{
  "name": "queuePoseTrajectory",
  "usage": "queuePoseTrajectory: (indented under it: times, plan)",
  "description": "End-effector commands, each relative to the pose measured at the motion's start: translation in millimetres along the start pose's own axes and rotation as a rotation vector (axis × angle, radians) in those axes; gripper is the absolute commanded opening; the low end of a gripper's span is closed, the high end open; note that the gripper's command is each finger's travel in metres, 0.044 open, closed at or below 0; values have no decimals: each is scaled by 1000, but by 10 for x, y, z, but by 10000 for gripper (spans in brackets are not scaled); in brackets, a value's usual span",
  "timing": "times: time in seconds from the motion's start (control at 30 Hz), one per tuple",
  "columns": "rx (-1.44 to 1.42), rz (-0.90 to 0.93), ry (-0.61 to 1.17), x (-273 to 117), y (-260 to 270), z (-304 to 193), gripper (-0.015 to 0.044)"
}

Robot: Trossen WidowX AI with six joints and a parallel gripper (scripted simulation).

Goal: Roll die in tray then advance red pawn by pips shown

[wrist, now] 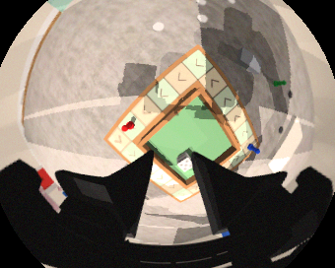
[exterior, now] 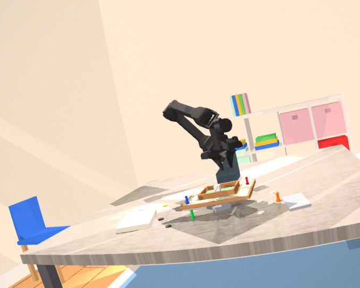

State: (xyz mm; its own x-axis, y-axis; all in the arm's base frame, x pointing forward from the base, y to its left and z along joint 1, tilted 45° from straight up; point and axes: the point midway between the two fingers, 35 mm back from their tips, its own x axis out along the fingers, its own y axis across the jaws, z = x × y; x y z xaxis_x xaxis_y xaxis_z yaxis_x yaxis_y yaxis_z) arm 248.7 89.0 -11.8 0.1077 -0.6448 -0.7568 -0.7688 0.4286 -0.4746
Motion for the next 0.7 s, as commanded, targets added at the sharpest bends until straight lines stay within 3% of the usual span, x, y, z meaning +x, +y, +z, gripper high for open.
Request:
queuePoseTrajectory:
  times: [0.0, 0.53, 0.67]
  plan:
    - [710, -20, 16, 159, 472, 90, 200]
    - [1475, -58, -9, 295, 845, 121, 200]
    - [1499, -59, -10, 299, 855, 121, 200]
